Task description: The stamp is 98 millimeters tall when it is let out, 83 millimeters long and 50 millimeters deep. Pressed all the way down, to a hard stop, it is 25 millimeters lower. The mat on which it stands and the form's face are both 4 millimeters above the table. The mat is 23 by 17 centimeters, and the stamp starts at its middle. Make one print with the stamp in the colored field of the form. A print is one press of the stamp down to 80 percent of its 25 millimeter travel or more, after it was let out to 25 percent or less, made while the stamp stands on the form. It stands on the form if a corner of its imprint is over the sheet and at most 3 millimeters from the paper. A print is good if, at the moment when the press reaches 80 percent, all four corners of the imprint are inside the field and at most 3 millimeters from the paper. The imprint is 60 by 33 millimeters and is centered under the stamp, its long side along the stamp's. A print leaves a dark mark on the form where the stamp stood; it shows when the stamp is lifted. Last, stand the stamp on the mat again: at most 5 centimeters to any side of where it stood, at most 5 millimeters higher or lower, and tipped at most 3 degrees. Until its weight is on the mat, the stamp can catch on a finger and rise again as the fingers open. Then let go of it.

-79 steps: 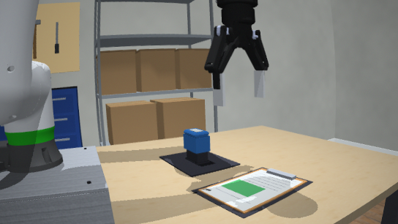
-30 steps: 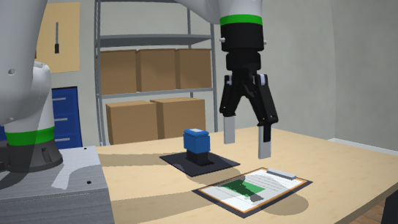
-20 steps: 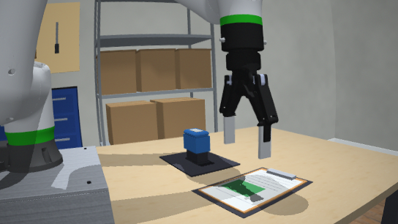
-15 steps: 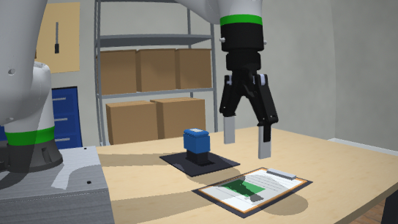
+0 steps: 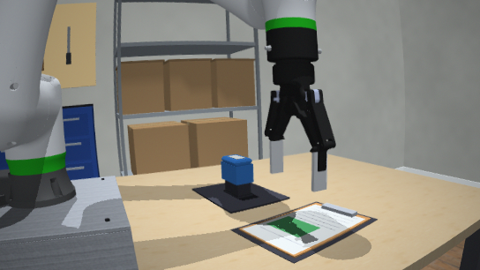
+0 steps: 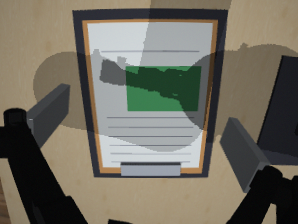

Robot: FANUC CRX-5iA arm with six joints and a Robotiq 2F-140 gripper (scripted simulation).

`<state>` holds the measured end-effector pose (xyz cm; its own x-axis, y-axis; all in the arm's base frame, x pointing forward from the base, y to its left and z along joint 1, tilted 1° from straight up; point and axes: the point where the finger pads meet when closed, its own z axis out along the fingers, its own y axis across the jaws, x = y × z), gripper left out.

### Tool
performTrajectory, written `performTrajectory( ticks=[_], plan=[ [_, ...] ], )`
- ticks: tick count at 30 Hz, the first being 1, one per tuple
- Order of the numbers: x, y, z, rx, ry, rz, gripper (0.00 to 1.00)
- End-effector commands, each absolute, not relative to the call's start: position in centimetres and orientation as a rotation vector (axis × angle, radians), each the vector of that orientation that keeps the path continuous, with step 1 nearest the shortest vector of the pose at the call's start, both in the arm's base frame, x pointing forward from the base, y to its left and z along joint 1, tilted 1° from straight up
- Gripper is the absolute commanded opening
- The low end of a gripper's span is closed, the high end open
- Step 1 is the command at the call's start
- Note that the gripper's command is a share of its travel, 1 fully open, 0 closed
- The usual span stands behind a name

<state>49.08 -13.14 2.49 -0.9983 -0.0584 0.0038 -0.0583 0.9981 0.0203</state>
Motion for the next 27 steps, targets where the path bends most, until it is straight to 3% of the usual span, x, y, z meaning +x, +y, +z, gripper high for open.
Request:
performTrajectory(
  ticks=[1, 9, 27],
  plan=[
    [49.1, -13.1, 2.5, 0.091, -3.136, -0.031, 1.0],
    [49.2, -13.2, 3.0, -0.027, -3.137, -0.031, 1.0],
    [49.3, -13.4, 12.5, -1.498, -2.753, -0.055, 1.0]
  ],
)
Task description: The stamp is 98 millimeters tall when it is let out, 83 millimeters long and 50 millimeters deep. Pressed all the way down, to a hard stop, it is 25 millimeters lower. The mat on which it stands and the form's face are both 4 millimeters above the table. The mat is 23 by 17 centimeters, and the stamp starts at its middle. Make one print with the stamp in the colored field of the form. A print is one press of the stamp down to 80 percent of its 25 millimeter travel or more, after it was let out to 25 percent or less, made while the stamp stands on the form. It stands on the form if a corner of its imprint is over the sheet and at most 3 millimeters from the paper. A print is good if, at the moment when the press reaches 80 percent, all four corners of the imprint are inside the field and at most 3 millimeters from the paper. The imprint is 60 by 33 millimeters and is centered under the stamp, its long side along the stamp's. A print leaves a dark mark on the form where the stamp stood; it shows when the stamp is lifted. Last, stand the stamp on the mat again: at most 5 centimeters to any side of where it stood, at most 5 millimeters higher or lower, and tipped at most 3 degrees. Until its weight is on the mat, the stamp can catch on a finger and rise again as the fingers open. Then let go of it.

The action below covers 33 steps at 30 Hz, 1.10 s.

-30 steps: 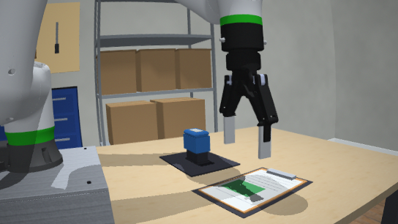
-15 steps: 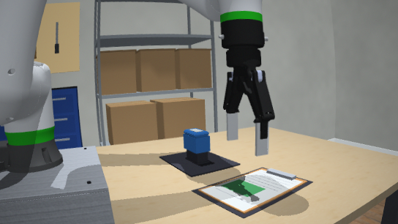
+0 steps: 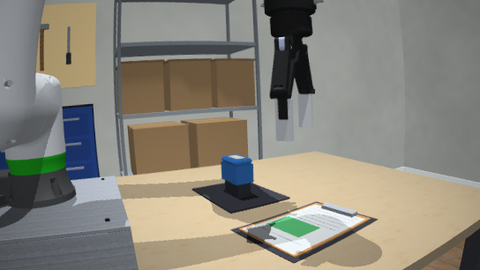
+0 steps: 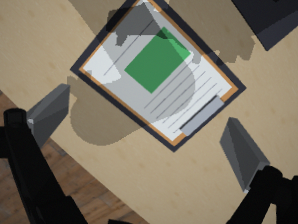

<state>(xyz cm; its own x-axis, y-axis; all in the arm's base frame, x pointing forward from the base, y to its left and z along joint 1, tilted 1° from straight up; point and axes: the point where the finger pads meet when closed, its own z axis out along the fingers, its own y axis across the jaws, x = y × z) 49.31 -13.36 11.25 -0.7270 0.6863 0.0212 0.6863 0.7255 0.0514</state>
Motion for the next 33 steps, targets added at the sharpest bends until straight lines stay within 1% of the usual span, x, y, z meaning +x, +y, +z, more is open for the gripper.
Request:
performTrajectory(
  ticks=[1, 8, 9, 18, 23, 31, 33],
  plan=[
    [49.2, -13.4, 12.7, -1.551, -2.723, -0.056, 1.0],
    [49.2, -13.4, 13.0, -1.982, -2.416, -0.023, 1.0],
    [49.2, -13.4, 13.0, -2.0, -2.402, -0.02, 0.54],
    [49.0, -11.0, 12.7, -2.0, -2.401, -0.019, 0.54],
    [48.6, -5.7, 11.8, -2.0, -2.401, -0.019, 0.54],
    [47.8, 5.7, 10.0, -2.0, -2.401, -0.019, 0.54],
    [47.8, 5.7, 10.0, -2.0, -2.401, -0.019, 0.54]
  ],
)
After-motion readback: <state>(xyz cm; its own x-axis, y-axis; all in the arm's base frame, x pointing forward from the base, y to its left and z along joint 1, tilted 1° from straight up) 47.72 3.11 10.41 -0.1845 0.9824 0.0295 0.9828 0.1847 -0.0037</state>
